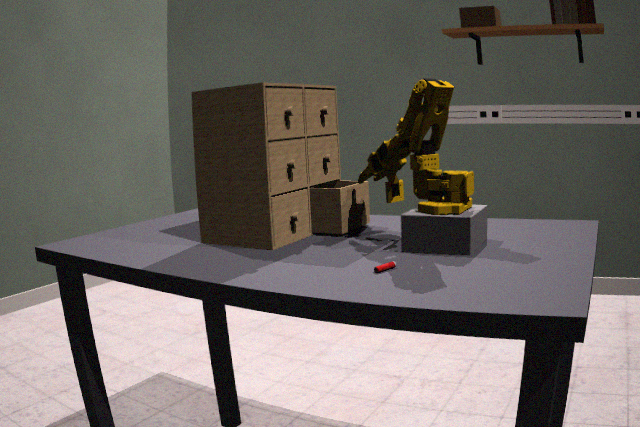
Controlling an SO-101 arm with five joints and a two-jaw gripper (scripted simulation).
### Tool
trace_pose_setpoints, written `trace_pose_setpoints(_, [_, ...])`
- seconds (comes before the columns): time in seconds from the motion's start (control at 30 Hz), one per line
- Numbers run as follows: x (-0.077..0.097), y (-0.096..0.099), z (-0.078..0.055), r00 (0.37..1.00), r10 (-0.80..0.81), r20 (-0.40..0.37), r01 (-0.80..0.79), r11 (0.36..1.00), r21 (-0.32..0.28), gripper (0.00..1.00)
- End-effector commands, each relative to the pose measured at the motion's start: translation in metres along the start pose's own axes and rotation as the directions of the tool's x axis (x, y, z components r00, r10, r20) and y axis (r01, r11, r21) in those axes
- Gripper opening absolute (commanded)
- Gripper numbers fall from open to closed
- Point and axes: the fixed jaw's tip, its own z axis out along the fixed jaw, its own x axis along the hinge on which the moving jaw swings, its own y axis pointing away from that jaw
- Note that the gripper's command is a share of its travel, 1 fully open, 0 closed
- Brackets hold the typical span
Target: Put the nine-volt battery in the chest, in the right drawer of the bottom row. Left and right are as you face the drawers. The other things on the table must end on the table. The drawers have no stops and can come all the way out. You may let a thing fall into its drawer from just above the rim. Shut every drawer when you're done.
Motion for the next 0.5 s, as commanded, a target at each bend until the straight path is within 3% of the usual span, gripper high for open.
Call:
trace_pose_setpoints(0.0, [-0.0031,-0.0051,0.0094,1.0,-0.006,0.0,0.006,1.0,0.018,0.21])
trace_pose_setpoints(0.47, [-0.0094,-0.0078,0.0161,1.0,-0.011,0.01,0.011,1.0,0.027,0.21])
